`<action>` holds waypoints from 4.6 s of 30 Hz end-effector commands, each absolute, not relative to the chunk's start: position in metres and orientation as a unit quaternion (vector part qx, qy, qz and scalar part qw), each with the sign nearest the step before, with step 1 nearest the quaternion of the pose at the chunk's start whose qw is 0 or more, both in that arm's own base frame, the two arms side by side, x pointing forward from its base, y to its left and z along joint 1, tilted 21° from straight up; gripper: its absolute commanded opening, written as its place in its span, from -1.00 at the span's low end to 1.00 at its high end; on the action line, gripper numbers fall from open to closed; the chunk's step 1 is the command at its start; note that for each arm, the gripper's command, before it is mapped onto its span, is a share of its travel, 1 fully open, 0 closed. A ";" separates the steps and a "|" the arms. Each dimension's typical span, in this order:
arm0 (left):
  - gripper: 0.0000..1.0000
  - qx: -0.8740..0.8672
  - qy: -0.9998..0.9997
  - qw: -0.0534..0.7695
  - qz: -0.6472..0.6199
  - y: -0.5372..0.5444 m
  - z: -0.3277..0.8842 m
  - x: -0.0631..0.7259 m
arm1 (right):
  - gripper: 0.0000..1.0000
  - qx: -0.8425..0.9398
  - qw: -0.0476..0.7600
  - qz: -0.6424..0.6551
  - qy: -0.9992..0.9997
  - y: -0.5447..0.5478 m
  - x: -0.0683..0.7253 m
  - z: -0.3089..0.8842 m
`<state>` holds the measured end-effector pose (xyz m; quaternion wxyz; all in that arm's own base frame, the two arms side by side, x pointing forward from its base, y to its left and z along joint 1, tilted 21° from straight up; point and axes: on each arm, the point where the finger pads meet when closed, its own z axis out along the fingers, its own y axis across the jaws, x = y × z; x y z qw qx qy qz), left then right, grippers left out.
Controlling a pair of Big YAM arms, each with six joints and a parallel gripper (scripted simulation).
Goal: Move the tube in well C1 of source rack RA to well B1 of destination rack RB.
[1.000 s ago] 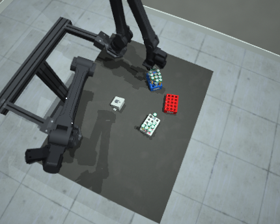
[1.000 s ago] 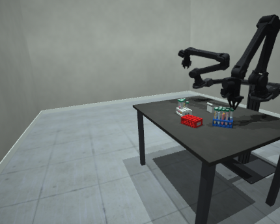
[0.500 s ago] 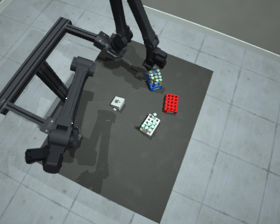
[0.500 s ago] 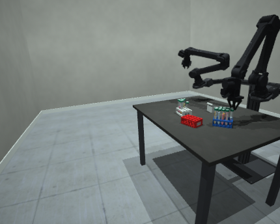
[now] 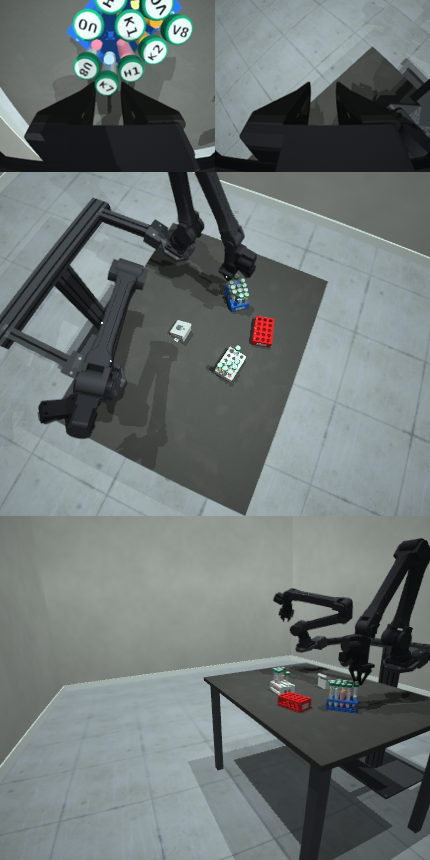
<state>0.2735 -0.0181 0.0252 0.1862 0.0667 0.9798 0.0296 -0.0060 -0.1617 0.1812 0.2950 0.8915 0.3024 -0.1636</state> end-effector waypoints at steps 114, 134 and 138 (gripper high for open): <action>-1.00 -0.152 0.969 0.191 -0.019 -0.208 0.132 0.406 | -0.40 0.887 0.311 -0.165 0.299 -0.164 -0.006 0.197; -1.00 -0.156 0.971 0.181 -0.010 -0.198 0.117 0.400 | -0.40 0.887 0.311 -0.165 0.299 -0.164 -0.006 0.197; -1.00 -0.156 0.971 0.181 -0.010 -0.198 0.117 0.400 | -0.40 0.887 0.311 -0.165 0.299 -0.164 -0.006 0.197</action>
